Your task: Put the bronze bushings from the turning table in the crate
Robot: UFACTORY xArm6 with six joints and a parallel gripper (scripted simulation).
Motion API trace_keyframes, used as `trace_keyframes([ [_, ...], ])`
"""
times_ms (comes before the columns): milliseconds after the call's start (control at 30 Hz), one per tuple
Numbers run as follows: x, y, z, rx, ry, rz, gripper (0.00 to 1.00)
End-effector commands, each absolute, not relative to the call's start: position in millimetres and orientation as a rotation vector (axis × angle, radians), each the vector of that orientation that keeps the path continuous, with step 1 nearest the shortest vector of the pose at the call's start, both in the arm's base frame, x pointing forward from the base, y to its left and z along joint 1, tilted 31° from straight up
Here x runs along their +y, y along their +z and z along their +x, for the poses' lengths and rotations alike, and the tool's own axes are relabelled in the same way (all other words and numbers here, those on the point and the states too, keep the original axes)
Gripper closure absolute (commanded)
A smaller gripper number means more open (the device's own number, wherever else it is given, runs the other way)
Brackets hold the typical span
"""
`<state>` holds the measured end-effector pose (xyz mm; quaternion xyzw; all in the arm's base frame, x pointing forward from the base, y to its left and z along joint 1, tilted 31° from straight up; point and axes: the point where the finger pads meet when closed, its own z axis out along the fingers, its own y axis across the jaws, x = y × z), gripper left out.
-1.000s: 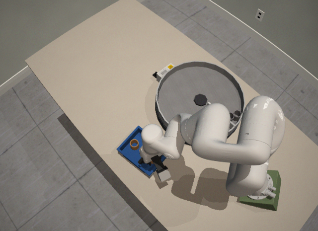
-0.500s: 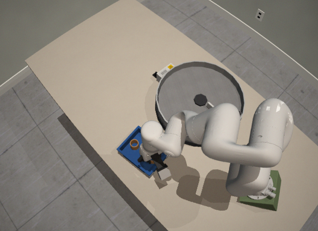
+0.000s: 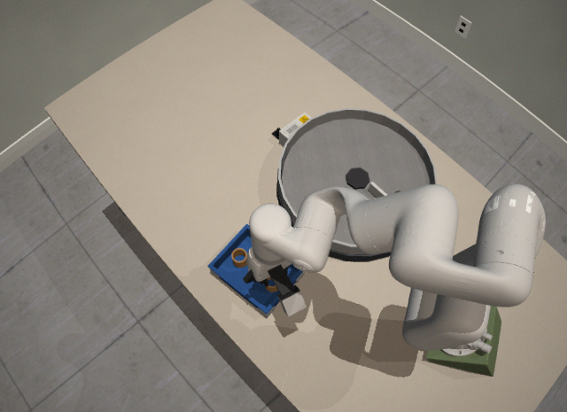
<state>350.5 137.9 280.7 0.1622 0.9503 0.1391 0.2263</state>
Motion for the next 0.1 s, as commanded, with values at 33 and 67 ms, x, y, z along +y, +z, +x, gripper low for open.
trace_keyframes([
  [33, 137.7, 283.0, 350.0, 2.618, 0.385, 0.447, 0.52],
  [67, 137.7, 283.0, 350.0, 2.618, 0.385, 0.447, 0.52],
])
